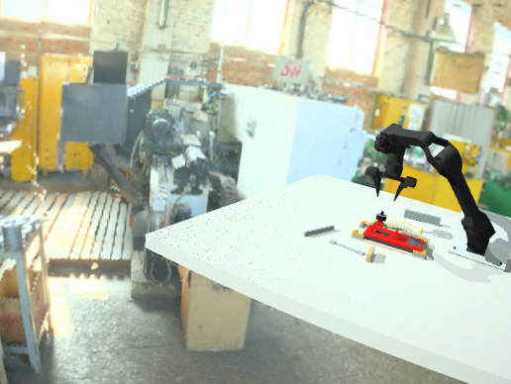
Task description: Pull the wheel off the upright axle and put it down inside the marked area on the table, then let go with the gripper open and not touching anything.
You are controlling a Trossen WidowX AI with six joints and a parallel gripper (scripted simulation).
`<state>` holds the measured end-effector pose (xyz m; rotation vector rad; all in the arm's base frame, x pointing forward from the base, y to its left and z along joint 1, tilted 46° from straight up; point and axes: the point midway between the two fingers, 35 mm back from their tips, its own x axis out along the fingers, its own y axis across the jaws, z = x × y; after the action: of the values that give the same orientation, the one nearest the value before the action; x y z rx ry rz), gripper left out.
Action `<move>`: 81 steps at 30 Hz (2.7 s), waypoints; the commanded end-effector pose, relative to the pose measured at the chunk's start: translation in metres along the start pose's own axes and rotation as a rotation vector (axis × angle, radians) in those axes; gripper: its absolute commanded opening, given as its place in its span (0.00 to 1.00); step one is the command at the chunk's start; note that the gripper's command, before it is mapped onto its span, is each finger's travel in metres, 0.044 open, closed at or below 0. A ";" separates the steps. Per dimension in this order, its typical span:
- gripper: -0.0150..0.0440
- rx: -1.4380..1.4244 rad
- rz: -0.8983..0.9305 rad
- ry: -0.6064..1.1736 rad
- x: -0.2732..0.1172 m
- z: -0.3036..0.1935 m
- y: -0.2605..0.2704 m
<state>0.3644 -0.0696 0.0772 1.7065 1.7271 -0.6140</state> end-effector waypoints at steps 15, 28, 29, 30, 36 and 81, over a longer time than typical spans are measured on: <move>0.72 -0.002 -0.012 0.008 0.068 -0.004 0.000; 0.41 -0.002 -0.012 0.008 0.068 -0.004 0.000; 0.36 -0.002 -0.012 0.008 0.067 -0.004 0.000; 0.32 -0.002 -0.012 0.008 0.067 -0.004 0.000; 0.25 -0.002 -0.012 0.008 0.065 -0.003 0.001; 0.25 0.001 -0.009 0.009 0.051 -0.003 0.001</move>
<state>0.3657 -0.0283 0.0413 1.7091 1.7502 -0.6139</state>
